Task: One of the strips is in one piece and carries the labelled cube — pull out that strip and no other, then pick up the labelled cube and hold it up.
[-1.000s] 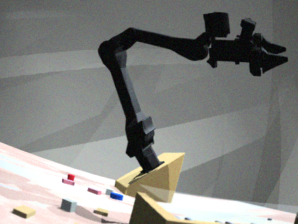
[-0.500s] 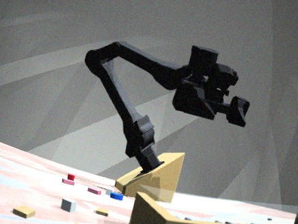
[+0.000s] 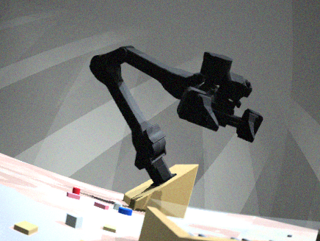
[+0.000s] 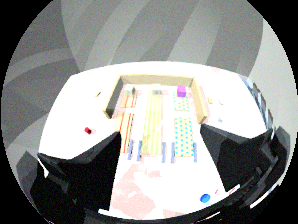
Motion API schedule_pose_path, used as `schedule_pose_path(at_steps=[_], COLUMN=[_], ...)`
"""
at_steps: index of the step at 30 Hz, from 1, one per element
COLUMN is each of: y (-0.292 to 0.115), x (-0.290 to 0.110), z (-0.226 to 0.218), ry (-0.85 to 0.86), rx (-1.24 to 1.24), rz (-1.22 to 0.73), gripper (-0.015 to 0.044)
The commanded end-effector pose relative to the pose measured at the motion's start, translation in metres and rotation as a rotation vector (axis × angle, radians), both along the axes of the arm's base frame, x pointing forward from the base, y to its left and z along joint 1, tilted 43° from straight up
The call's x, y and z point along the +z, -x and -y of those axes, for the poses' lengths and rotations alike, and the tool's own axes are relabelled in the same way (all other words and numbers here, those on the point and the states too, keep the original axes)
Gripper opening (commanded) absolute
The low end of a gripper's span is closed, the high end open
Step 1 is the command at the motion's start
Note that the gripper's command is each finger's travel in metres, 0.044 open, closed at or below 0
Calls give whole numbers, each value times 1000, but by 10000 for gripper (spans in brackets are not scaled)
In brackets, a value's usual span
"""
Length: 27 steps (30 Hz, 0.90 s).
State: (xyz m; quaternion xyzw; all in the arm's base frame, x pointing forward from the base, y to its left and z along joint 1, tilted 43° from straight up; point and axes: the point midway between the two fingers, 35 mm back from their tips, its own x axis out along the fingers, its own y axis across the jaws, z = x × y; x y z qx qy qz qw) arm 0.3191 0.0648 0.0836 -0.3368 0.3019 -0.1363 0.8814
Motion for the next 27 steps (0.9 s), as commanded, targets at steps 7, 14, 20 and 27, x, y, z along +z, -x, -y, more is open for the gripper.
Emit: schedule_pose_path(at_steps=[7,14,20,27], y=[-29,-53,-60,-62], x=[-21,-52,-76,-85], z=[10,35,62,74], ry=[-28,-69,-91,-94], rx=[-150,-392,-640,-749], rz=[-164,-370,-533,-595], gripper=[216,33,0,0])
